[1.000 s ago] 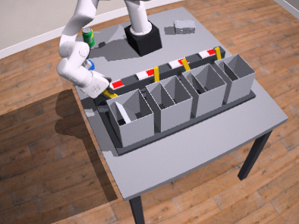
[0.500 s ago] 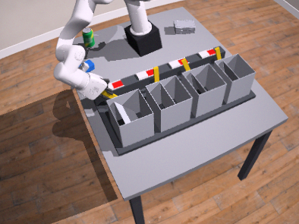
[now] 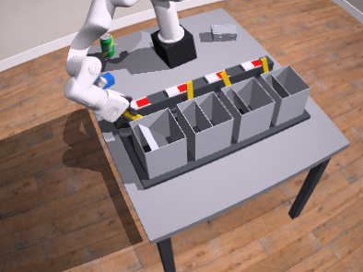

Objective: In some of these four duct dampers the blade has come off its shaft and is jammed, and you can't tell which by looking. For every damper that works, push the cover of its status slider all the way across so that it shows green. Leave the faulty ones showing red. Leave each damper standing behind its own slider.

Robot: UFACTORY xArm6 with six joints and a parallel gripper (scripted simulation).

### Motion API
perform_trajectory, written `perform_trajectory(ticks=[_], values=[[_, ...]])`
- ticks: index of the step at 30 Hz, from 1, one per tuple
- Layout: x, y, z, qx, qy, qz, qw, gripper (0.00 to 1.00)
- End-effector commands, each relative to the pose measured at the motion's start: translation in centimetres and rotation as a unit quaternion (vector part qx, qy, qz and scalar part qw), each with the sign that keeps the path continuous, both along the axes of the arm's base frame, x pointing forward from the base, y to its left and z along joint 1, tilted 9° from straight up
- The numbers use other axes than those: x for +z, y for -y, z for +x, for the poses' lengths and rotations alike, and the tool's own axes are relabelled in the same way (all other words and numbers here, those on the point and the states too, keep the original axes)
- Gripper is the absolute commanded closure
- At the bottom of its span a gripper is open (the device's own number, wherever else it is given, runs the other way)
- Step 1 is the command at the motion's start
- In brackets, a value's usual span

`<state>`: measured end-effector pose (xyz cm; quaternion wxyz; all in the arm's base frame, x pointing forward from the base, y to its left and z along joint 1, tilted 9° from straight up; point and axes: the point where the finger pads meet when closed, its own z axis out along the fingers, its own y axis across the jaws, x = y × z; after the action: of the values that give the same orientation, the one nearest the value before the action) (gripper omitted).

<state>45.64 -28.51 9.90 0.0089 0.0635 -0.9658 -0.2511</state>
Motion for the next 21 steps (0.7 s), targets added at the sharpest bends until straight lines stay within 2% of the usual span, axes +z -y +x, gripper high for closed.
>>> perform_trajectory(ticks=[1,19,20,21], values=[[0.18,0.08,0.09,0.000,0.002,0.000,1.000,0.81],[0.18,0.08,0.10,0.000,0.002,0.000,1.000,0.81],[0.18,0.08,0.10,0.000,0.002,0.000,1.000,0.77],[0.18,0.08,0.10,0.000,0.002,0.000,1.000,0.77]])
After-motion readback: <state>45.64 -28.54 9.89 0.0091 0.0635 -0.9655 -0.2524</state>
